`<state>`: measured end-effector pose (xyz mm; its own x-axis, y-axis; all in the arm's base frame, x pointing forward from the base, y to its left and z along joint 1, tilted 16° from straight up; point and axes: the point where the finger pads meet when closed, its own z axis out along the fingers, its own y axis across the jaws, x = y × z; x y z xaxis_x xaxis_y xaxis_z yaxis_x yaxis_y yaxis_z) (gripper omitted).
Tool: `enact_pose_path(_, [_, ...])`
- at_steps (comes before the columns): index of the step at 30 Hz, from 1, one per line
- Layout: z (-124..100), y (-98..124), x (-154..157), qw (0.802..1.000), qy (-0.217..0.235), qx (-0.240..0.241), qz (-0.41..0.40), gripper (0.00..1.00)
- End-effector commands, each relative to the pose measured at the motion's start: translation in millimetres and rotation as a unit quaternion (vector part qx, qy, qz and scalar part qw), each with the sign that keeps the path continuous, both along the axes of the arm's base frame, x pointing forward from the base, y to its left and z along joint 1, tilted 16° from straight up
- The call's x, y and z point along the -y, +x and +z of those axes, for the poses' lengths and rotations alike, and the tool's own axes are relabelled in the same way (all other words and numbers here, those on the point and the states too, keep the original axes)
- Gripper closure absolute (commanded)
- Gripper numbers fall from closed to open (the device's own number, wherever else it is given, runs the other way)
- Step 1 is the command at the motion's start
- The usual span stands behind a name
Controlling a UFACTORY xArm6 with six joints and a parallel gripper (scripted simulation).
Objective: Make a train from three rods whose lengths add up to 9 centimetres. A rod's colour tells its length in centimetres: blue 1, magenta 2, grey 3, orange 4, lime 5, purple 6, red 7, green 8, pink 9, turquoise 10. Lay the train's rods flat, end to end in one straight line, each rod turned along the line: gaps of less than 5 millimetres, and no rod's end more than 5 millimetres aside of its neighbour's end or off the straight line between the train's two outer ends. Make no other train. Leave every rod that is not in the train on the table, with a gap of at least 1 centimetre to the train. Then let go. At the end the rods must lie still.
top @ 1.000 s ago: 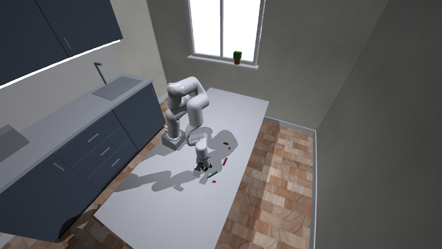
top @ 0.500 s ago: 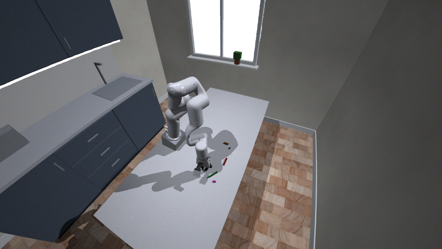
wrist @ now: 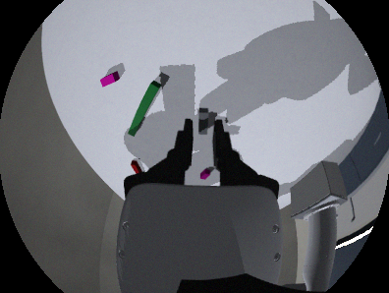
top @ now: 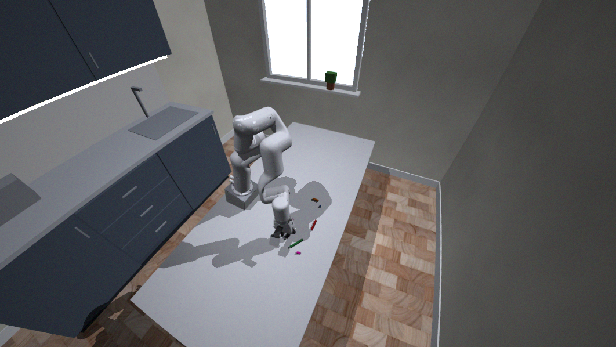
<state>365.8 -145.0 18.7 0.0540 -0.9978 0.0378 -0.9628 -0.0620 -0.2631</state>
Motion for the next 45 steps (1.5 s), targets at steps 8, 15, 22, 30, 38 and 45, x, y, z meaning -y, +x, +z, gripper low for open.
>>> enact_pose_path(8, [1, 1, 0, 1.000, -0.001, 0.001, 0.000, 0.76])
enact_pose_path(15, [0, 1, 0, 1.000, -0.001, 0.001, 0.000, 0.76])
enact_pose_path(22, [-2, 2, 0, 1.000, -0.001, 0.001, 0.000, 0.76])
enact_pose_path(30, [-9, 4, 1, 1.000, -0.001, 0.001, 0.000, 0.76])
enact_pose_path(38, [-12, 4, 1, 1.000, -0.001, 0.001, 0.000, 0.76])
enact_pose_path(45, [-13, 5, 1, 1.000, -0.001, 0.001, 0.000, 0.76])
